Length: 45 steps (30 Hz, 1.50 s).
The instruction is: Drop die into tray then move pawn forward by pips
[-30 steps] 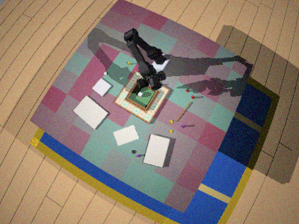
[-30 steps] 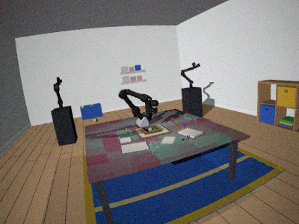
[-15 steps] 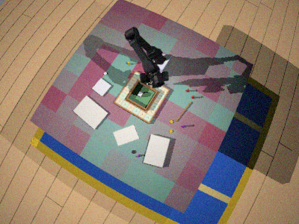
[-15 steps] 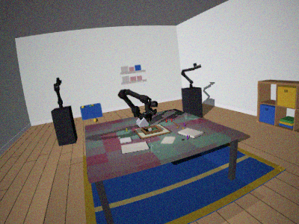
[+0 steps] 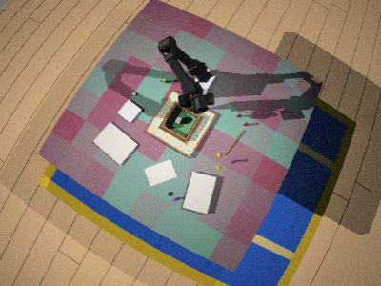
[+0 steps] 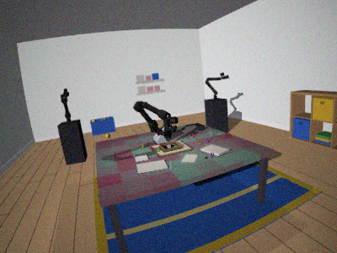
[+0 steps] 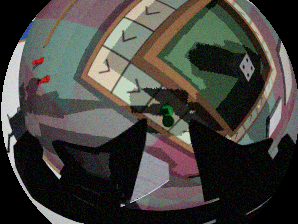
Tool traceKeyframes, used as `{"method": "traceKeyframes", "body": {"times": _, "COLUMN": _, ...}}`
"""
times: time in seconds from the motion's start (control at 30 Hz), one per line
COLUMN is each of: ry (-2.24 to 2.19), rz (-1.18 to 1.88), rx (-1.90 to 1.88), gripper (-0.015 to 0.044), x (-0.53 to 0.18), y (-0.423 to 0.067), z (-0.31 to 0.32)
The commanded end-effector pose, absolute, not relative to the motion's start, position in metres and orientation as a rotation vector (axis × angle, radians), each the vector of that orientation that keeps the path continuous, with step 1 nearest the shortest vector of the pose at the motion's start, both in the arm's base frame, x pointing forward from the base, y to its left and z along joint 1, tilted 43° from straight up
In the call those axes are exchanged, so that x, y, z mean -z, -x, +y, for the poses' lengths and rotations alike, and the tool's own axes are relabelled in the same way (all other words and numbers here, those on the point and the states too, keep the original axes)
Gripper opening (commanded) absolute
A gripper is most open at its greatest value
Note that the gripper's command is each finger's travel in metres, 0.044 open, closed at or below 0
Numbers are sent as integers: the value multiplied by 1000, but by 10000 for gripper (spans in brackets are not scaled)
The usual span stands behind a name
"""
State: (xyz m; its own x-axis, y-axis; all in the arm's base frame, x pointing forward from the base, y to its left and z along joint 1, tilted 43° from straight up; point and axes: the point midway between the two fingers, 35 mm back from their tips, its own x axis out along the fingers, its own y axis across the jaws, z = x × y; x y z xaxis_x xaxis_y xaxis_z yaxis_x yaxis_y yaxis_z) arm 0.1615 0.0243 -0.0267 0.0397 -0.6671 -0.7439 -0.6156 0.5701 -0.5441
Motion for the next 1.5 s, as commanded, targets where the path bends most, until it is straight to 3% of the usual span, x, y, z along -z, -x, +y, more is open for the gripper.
{"method": "traceKeyframes", "body": {"times": 0.0, "ry": 1101, "rz": 1639, "rx": 55, "gripper": 200, "x": 31, "y": -162, "z": 19}}
{"method": "traceKeyframes", "body": {"times": 0.47, "ry": 1103, "rz": 1639, "rx": 57, "gripper": 200, "x": 45, "y": -161, "z": 6}}
{"method": "traceKeyframes", "body": {"times": 0.63, "ry": 1103, "rz": 1639, "rx": 57, "gripper": 69, "x": 45, "y": -161, "z": 6}}
{"method": "traceKeyframes", "body": {"times": 0.97, "ry": 1103, "rz": 1639, "rx": 57, "gripper": 2, "x": 45, "y": -161, "z": 6}}
{"method": "traceKeyframes", "body": {"times": 1.47, "ry": 1096, "rz": 1638, "rx": 45, "gripper": 0, "x": -2, "y": -167, "z": 58}}
